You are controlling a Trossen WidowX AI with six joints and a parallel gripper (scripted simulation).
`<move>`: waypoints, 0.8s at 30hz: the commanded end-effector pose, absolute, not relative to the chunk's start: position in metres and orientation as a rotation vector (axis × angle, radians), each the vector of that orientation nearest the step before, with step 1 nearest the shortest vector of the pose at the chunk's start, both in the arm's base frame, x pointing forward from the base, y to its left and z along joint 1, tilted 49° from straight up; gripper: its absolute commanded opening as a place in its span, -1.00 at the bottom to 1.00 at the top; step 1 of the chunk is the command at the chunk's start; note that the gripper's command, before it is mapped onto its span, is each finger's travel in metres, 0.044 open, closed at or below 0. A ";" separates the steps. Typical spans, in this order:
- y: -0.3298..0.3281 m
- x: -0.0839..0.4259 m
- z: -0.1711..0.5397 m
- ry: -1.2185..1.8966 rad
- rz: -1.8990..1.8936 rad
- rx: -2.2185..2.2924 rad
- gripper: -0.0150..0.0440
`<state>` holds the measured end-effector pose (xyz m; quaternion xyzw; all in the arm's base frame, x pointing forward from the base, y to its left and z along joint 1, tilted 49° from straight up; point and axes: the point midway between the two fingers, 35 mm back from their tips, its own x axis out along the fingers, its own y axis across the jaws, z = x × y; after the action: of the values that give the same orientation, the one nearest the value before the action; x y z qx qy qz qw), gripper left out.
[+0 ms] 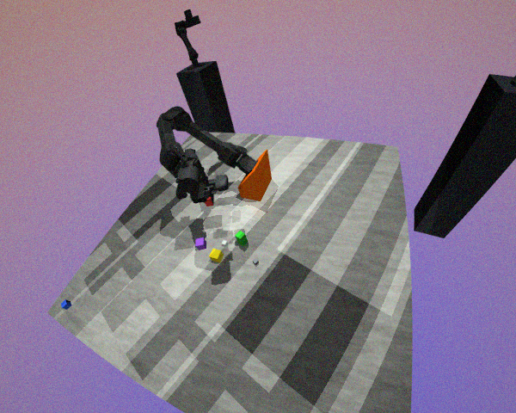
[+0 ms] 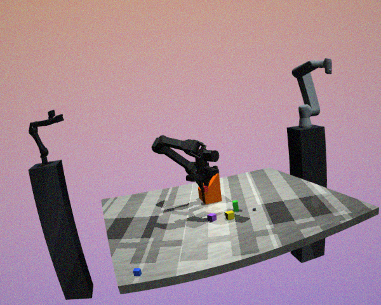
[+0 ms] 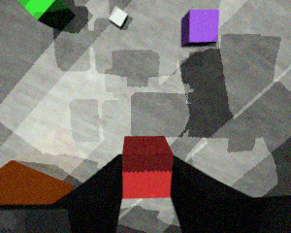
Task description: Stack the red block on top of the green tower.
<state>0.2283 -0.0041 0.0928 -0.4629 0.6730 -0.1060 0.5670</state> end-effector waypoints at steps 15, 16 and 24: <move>0.050 0.264 0.043 1.576 -0.241 -1.081 -0.49; 0.053 0.265 0.040 1.576 -0.241 -1.081 -0.49; 0.075 0.275 0.011 1.578 -0.244 -1.081 -0.49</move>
<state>0.2708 0.0649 0.0246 -0.4613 0.6718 -0.1040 0.5702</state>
